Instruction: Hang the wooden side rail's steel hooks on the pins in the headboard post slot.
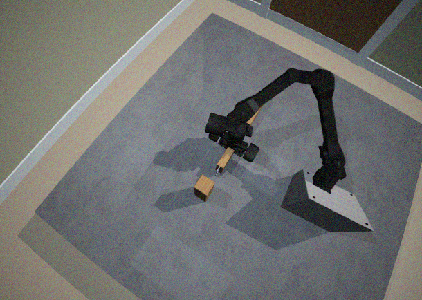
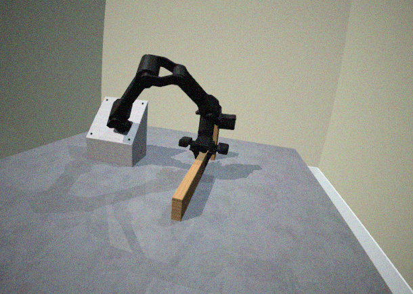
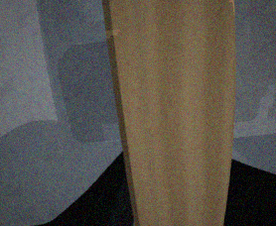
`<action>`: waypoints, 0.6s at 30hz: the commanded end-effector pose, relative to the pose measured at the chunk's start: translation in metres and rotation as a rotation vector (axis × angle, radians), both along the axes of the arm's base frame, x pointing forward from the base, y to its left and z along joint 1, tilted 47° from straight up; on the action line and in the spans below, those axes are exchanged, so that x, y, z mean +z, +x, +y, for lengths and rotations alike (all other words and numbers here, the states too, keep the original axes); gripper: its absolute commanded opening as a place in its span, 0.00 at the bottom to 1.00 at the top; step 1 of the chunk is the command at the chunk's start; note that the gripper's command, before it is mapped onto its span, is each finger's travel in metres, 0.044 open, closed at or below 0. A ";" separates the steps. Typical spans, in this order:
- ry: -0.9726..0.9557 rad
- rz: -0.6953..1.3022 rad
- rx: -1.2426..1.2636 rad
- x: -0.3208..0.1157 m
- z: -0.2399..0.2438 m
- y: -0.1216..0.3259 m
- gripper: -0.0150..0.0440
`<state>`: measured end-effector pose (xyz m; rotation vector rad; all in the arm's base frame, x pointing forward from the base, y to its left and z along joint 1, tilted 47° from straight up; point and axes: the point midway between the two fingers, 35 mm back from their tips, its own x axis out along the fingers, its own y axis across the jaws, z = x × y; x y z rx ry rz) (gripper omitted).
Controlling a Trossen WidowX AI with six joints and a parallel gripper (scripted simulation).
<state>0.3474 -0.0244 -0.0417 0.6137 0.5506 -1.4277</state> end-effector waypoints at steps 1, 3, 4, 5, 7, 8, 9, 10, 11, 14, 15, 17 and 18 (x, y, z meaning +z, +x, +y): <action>0.004 -0.014 0.009 0.003 0.006 0.003 0.25; 0.004 -0.014 0.009 0.003 0.006 0.003 0.25; 0.004 -0.014 0.009 0.003 0.006 0.003 0.25; 0.004 -0.014 0.009 0.004 0.007 0.003 0.25; 0.004 -0.014 0.009 0.004 0.007 0.003 0.25; 0.004 -0.014 0.009 0.004 0.007 0.003 0.25; 0.004 -0.014 0.009 0.004 0.007 0.003 0.25; 0.004 -0.014 0.009 0.004 0.007 0.003 0.25; 0.004 -0.014 0.009 0.004 0.007 0.003 0.25; 0.004 -0.014 0.009 0.005 0.008 0.003 0.25; 0.004 -0.014 0.009 0.005 0.008 0.003 0.25; 0.004 -0.014 0.009 0.005 0.008 0.003 0.25; 0.004 -0.014 0.009 0.005 0.008 0.003 0.25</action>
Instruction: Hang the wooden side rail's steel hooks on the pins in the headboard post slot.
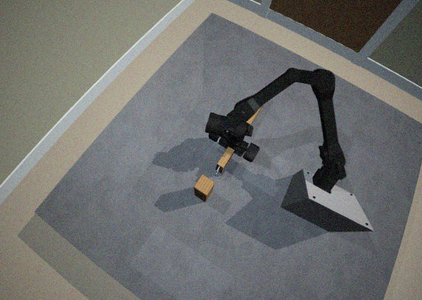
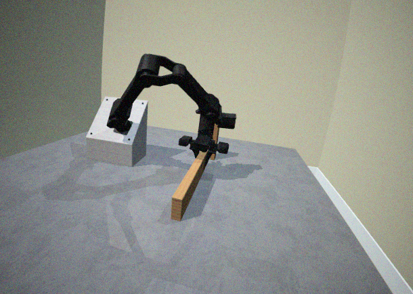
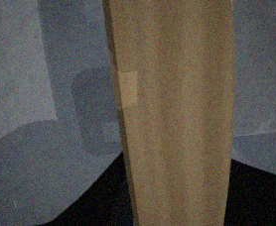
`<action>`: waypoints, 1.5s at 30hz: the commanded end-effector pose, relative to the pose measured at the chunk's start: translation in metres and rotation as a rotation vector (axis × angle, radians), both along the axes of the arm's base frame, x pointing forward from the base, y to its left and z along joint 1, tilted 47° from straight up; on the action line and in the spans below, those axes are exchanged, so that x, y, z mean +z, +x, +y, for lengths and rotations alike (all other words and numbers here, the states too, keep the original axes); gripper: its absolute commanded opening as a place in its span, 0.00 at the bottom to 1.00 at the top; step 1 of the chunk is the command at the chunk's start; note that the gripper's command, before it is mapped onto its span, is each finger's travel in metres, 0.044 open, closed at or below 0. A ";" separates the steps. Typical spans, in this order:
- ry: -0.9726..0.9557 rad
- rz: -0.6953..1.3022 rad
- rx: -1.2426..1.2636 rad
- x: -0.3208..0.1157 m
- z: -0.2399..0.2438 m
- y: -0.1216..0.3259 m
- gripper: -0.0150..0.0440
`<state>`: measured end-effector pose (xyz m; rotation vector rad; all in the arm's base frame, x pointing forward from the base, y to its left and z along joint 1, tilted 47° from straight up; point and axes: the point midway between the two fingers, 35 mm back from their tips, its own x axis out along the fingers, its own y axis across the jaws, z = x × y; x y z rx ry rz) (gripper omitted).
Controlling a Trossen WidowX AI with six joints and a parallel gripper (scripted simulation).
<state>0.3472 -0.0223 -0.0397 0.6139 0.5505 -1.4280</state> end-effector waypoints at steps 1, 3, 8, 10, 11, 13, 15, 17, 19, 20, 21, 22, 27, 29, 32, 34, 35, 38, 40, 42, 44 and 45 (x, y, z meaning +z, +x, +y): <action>0.004 -0.014 0.009 0.003 0.006 0.003 0.25; 0.004 -0.014 0.009 0.003 0.006 0.003 0.25; 0.004 -0.014 0.009 0.004 0.007 0.003 0.25; 0.004 -0.014 0.009 0.004 0.007 0.003 0.25; 0.004 -0.014 0.009 0.004 0.007 0.003 0.25; 0.004 -0.014 0.009 0.004 0.008 0.003 0.25; 0.004 -0.014 0.009 0.005 0.008 0.003 0.25; 0.004 -0.014 0.009 0.005 0.008 0.003 0.25; 0.004 -0.014 0.009 0.005 0.008 0.003 0.25; 0.004 -0.014 0.009 0.005 0.008 0.003 0.25; 0.004 -0.014 0.009 0.005 0.009 0.003 0.25; 0.004 -0.014 0.009 0.005 0.009 0.003 0.25; 0.004 -0.014 0.009 0.006 0.009 0.003 0.25; 0.004 -0.014 0.009 0.006 0.010 0.003 0.25; 0.004 -0.014 0.009 0.007 0.010 0.003 0.25; 0.004 -0.014 0.009 0.007 0.010 0.002 0.25; 0.004 -0.014 0.009 0.007 0.010 0.002 0.25; 0.004 -0.014 0.009 0.007 0.011 0.002 0.25; 0.005 -0.014 0.009 0.007 0.011 0.002 0.25; 0.005 -0.014 0.009 0.008 0.011 0.002 0.25; 0.005 -0.014 0.009 0.007 0.011 0.003 0.25; 0.005 -0.014 0.009 0.007 0.011 0.003 0.25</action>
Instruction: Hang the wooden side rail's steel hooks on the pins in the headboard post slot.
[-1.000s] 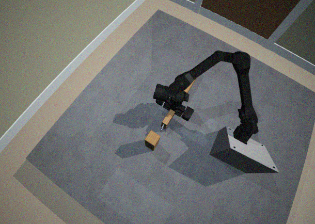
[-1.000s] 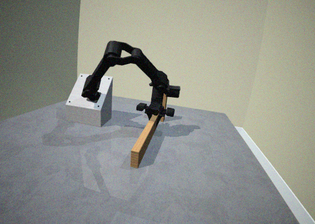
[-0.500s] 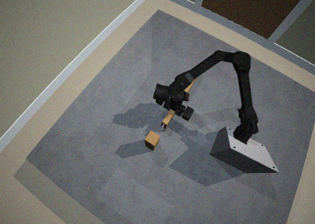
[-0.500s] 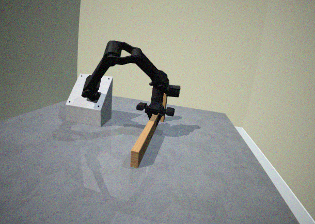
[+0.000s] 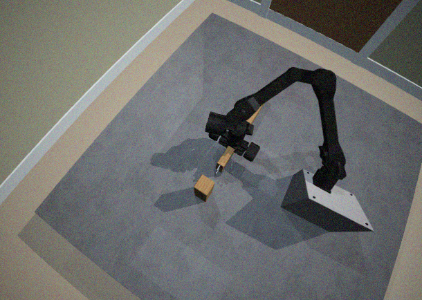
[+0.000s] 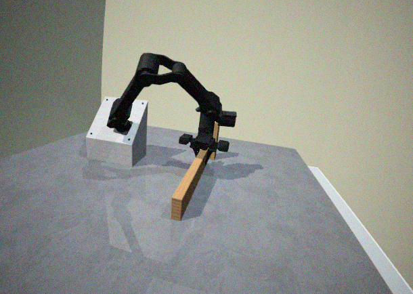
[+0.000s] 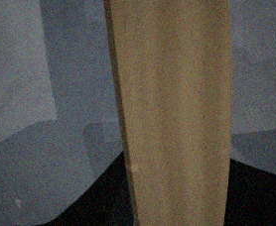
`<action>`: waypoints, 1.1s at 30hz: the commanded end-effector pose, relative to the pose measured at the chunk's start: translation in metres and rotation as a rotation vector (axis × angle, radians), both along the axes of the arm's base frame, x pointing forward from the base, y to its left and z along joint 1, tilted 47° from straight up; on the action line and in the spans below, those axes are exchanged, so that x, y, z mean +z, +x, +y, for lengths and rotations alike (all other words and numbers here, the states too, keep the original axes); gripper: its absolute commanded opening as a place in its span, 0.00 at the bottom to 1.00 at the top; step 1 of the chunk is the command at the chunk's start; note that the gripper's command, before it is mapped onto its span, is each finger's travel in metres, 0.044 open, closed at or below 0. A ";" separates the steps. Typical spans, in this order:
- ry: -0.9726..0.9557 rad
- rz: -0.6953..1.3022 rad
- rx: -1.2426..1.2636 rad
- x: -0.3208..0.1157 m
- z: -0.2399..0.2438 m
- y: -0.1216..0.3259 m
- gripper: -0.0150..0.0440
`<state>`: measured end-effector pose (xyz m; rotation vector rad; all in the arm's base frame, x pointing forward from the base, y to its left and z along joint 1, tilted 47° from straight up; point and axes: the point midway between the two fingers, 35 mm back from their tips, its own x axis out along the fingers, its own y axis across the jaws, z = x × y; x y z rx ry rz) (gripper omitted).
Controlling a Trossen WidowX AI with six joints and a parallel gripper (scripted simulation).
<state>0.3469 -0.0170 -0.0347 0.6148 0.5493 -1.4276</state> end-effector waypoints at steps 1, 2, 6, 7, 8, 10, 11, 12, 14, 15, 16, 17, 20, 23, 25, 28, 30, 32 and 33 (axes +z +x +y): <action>0.005 -0.013 0.010 0.002 0.006 0.003 0.25; 0.005 -0.013 0.010 0.002 0.006 0.003 0.25; 0.005 -0.013 0.010 0.001 0.006 0.004 0.25; 0.005 -0.013 0.010 0.001 0.006 0.004 0.25; 0.005 -0.013 0.010 0.001 0.006 0.004 0.25; 0.005 -0.013 0.010 0.001 0.006 0.004 0.25; 0.005 -0.013 0.010 0.001 0.006 0.004 0.25; 0.005 -0.013 0.010 0.000 0.006 0.004 0.25; 0.005 -0.013 0.010 0.000 0.006 0.005 0.25; 0.005 -0.013 0.010 0.000 0.006 0.005 0.25; 0.005 -0.013 0.010 0.000 0.006 0.005 0.25; 0.005 -0.013 0.010 0.000 0.006 0.005 0.25; 0.005 -0.013 0.010 -0.001 0.006 0.005 0.25; 0.005 -0.013 0.010 -0.001 0.006 0.006 0.25; 0.005 -0.013 0.010 -0.001 0.006 0.006 0.25; 0.005 -0.013 0.010 -0.001 0.007 0.006 0.25; 0.005 -0.013 0.010 -0.001 0.007 0.006 0.25; 0.005 -0.013 0.010 -0.001 0.007 0.005 0.25; 0.005 -0.013 0.010 -0.001 0.008 0.005 0.25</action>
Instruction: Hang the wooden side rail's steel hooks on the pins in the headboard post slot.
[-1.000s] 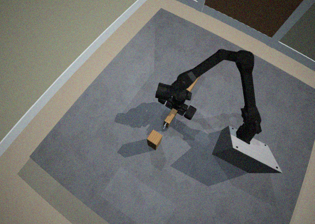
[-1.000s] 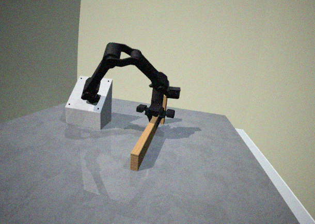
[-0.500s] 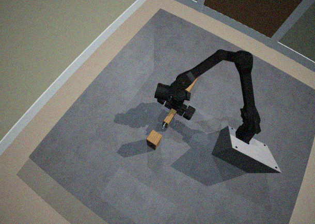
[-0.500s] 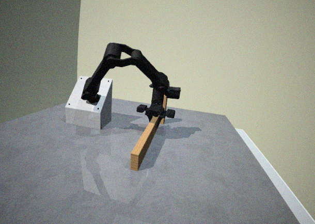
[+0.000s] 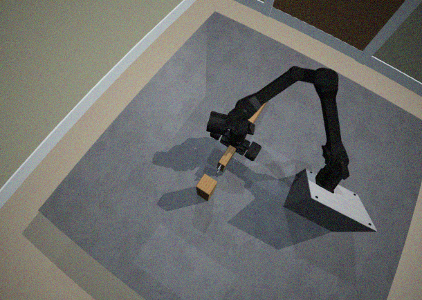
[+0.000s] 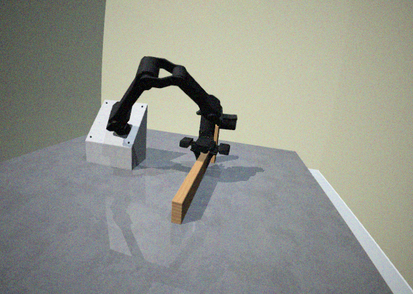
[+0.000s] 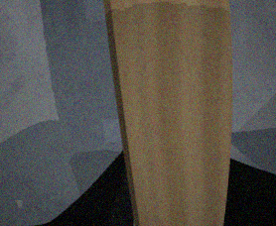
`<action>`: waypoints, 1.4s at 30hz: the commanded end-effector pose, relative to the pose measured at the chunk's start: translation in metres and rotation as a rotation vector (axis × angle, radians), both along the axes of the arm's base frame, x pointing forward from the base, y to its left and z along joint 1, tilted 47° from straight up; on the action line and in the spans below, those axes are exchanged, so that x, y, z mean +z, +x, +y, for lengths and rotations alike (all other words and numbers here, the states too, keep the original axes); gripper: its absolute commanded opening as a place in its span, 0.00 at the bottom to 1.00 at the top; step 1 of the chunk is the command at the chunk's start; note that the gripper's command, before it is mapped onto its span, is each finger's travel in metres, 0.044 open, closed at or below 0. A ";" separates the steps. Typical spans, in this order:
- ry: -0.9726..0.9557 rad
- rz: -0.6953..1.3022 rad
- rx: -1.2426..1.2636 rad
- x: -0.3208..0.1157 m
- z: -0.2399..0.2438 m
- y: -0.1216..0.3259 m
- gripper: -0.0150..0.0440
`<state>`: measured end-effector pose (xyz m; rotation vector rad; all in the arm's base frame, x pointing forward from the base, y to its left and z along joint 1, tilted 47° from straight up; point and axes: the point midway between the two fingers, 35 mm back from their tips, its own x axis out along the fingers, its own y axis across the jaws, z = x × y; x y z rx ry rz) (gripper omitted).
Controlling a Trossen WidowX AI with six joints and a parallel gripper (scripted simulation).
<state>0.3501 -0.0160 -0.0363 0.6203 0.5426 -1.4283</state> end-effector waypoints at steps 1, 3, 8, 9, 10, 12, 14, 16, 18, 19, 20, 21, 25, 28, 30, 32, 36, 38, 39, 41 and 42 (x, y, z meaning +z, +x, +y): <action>0.005 -0.006 0.013 0.001 0.007 0.002 0.25; 0.005 -0.006 0.013 0.001 0.007 0.002 0.25; 0.005 -0.006 0.013 0.000 0.007 0.001 0.25; 0.005 -0.006 0.013 0.000 0.007 0.001 0.25; 0.005 -0.006 0.013 0.000 0.007 0.001 0.25; 0.005 -0.006 0.013 -0.001 0.007 0.001 0.25; 0.005 -0.006 0.013 -0.001 0.007 0.002 0.25; 0.005 -0.006 0.013 -0.001 0.007 0.002 0.25; 0.005 -0.006 0.013 -0.001 0.007 0.002 0.25; 0.005 -0.006 0.013 -0.001 0.007 0.002 0.25; 0.005 -0.006 0.013 -0.001 0.007 0.002 0.25; 0.005 -0.006 0.013 -0.001 0.007 0.002 0.25; 0.005 -0.006 0.013 -0.001 0.008 0.002 0.25; 0.005 -0.006 0.013 -0.001 0.008 0.002 0.25; 0.005 -0.006 0.013 -0.001 0.009 0.002 0.25; 0.005 -0.006 0.013 -0.001 0.009 0.002 0.25; 0.005 -0.006 0.013 -0.002 0.009 0.002 0.25; 0.005 -0.006 0.013 -0.002 0.009 0.002 0.25; 0.005 -0.006 0.013 -0.002 0.009 0.002 0.25; 0.005 -0.006 0.013 -0.003 0.009 0.002 0.25; 0.005 -0.006 0.013 -0.003 0.009 0.002 0.25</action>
